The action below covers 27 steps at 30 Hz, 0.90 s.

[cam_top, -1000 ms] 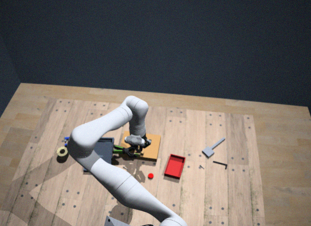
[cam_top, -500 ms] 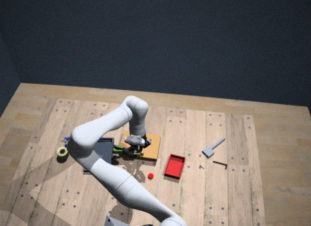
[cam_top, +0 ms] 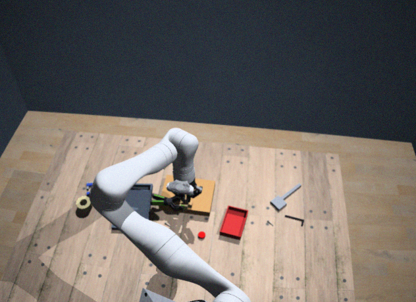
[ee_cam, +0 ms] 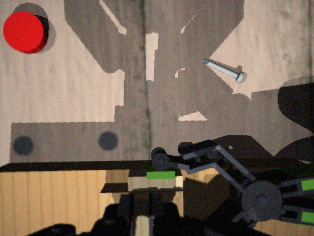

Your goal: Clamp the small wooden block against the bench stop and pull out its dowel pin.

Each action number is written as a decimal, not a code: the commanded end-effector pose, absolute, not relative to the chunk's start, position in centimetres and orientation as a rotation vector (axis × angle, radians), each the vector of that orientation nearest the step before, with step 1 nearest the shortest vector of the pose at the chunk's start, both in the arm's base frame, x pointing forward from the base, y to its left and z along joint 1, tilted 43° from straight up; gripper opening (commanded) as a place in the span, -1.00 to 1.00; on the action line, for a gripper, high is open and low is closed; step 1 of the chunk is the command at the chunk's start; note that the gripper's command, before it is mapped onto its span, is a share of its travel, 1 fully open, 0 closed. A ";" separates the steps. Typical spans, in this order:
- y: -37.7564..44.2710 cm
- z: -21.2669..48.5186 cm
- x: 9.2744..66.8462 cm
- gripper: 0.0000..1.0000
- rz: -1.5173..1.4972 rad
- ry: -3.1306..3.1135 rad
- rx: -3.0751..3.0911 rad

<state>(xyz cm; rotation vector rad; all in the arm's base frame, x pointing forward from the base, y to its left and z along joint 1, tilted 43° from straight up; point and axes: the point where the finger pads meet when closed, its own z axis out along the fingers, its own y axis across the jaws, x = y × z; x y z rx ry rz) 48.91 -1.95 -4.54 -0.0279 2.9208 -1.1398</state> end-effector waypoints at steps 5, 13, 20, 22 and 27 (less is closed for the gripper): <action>-1.9 -4.5 49.0 -0.80 -1.138 2.920 -0.032; -1.9 -4.5 49.0 -0.80 -1.138 2.921 -0.034; -1.9 -4.5 49.0 -0.80 -1.139 2.921 -0.037; -1.9 -4.5 49.0 -0.80 -1.139 2.922 -0.038; -1.9 -4.5 49.0 -0.80 -1.139 2.922 -0.040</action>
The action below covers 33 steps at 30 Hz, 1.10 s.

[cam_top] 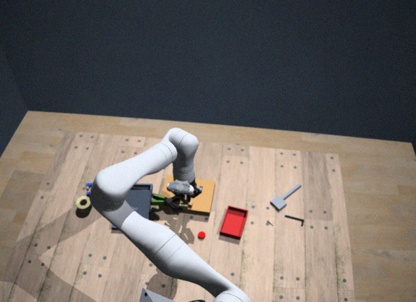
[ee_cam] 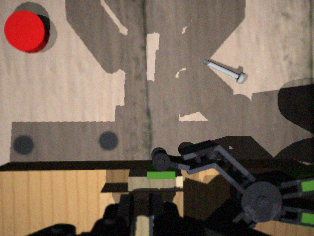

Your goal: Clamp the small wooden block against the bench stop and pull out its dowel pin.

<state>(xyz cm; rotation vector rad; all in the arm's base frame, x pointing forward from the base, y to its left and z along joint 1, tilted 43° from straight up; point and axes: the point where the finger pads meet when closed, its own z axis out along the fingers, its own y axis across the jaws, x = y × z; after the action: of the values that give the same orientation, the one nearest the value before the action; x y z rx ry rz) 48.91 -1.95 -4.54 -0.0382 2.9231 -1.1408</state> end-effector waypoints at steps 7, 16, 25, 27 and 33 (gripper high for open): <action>-1.9 -4.5 49.0 -0.80 -1.139 2.923 -0.043; -1.9 -4.5 49.0 -0.80 -1.140 2.924 -0.048; -1.9 -4.5 49.0 -0.80 -1.140 2.925 -0.053; -1.9 -4.5 49.0 -0.80 -1.140 2.925 -0.055; -1.9 -4.5 49.0 -0.80 -1.141 2.926 -0.059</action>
<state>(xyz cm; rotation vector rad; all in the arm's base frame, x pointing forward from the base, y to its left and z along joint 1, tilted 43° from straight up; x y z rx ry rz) 48.91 -1.95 -4.54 -0.0565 2.9270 -1.1424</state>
